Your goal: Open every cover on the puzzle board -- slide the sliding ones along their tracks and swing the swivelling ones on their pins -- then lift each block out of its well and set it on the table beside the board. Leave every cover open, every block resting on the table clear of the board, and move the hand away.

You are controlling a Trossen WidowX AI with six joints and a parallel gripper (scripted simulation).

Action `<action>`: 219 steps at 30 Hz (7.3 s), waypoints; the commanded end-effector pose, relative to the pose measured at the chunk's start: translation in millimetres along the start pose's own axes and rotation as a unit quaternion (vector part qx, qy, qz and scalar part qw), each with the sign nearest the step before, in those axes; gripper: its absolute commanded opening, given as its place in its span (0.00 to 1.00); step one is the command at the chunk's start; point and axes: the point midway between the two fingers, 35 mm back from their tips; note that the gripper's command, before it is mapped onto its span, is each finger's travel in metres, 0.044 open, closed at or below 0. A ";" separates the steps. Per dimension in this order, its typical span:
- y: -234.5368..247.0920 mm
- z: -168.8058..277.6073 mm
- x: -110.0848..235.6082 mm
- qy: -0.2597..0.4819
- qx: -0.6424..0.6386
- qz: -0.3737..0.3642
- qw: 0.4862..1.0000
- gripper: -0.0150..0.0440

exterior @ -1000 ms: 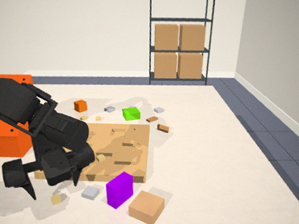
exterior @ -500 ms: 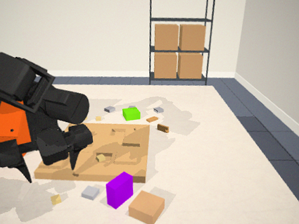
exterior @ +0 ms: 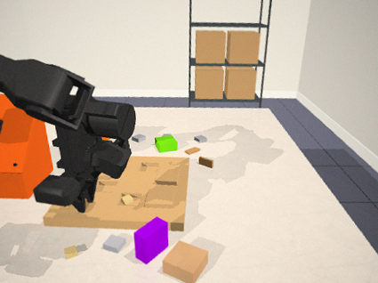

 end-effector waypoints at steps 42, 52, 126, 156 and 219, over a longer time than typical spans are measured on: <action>132.2 3.2 -14.2 0.005 0.934 0.006 0.356 0.25; 130.6 5.3 -49.4 0.006 0.934 0.006 0.356 0.25; 127.9 -3.9 -14.6 0.005 0.933 0.006 0.359 0.50; 127.0 -4.2 -36.3 0.006 0.933 0.006 0.359 0.50; 126.7 -4.5 -55.1 0.006 0.933 0.006 0.361 0.39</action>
Point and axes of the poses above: the point midway between the two fingers, 35 mm back from their tips, its own x axis back along the fingers, its own y axis across the jaws, z = x × y, and after that the axes turned 14 degrees about -x, right-handed
